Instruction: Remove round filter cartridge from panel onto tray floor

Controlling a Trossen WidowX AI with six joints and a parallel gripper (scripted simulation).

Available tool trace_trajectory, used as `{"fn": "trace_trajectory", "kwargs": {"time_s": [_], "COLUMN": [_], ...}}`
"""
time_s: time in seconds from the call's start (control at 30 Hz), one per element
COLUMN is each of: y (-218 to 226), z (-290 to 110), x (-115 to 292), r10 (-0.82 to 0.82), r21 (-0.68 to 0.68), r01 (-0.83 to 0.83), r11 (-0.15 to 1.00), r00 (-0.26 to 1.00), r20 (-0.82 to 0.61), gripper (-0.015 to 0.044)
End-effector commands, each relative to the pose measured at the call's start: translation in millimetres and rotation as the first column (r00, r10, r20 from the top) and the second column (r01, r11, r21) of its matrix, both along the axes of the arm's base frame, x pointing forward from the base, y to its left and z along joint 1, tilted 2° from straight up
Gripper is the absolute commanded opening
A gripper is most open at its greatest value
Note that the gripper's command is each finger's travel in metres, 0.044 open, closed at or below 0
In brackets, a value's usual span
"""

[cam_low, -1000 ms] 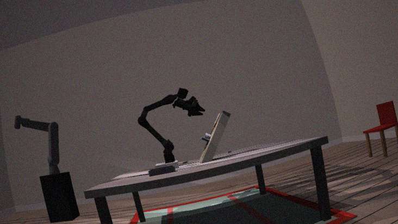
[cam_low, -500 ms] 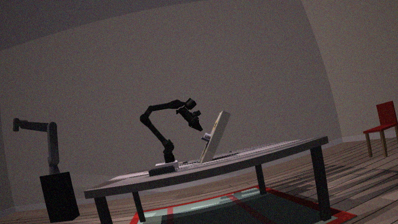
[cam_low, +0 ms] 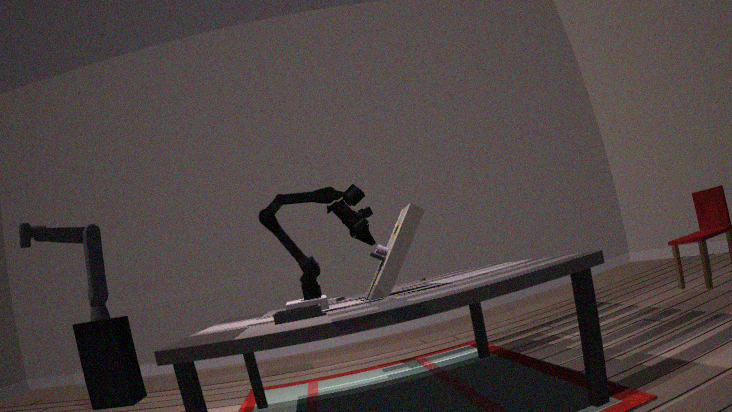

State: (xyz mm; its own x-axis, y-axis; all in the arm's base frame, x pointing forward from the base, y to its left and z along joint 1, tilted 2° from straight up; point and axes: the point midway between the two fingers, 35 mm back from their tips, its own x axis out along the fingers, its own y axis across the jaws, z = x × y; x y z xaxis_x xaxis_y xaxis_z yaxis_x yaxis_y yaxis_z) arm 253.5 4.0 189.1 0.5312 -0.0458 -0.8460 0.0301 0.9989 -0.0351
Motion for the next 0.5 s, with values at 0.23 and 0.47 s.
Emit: {"fn": "trace_trajectory", "kwargs": {"time_s": [0.23, 0.47], "y": [-0.5, -1.1], "z": [-21.9, -31.8], "x": [9.0, 14.0], "r10": [-0.002, -0.002], "r21": [0.004, 0.004], "r01": [0.002, 0.002], "r11": [1.000, 1.000], "r00": [1.000, 1.000], "r20": [-0.017, -0.017], "gripper": [0.0305, 0.0305]}}
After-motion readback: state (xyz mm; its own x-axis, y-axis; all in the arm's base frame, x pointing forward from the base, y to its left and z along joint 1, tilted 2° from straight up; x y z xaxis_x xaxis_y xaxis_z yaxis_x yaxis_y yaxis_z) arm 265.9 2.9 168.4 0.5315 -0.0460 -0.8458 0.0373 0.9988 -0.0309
